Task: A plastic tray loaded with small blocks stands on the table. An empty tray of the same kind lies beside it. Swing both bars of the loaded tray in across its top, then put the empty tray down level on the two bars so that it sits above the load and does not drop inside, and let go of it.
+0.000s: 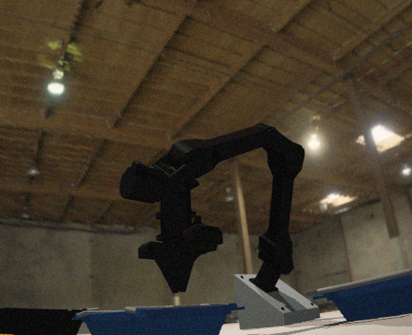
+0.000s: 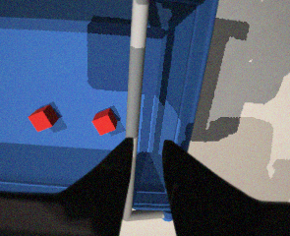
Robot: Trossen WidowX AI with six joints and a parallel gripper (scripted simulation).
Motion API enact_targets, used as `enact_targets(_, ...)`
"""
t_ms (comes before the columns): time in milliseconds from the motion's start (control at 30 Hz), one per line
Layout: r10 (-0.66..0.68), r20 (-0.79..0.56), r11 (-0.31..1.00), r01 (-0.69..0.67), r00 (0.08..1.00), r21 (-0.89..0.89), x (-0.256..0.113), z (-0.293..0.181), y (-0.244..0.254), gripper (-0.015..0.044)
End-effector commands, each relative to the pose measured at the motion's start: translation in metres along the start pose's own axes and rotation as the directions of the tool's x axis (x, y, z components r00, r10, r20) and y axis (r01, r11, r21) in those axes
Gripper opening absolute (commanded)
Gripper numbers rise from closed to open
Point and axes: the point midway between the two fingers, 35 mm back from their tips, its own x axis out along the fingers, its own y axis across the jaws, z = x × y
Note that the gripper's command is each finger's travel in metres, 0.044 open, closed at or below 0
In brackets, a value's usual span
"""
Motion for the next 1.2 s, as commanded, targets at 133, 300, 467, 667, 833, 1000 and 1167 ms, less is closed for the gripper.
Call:
enact_targets(133, 0.0, -0.003, 1.0, 0.0, 1.0, 0.0, -0.0002, -0.0005, 0.0, 0.0086)
enact_targets(300, 0.0, -0.003, 1.0, 0.0, 1.0, 0.0, -0.0002, -0.0005, 0.0, 0.0033)
enact_targets(467, 0.0, -0.003, 1.0, 0.0, 1.0, 0.0, -0.0002, -0.0005, 0.0, 0.0)
enact_targets(667, 0.0, 0.0, 1.0, 0.0, 1.0, 0.0, 0.0, 0.0, 0.0, 0.0)
enact_targets(833, 0.0, 0.0, 1.0, 0.0, 1.0, 0.0, 0.0001, 0.0, -0.0001, 0.0)
enact_targets(1000, 0.0, 0.0, 1.0, 0.0, 1.0, 0.0, 0.0001, 0.0, -0.0001, 0.0)
enact_targets(1167, 0.0, 0.0, 1.0, 0.0, 1.0, 0.0, 0.0001, 0.0, -0.0001, 0.0)
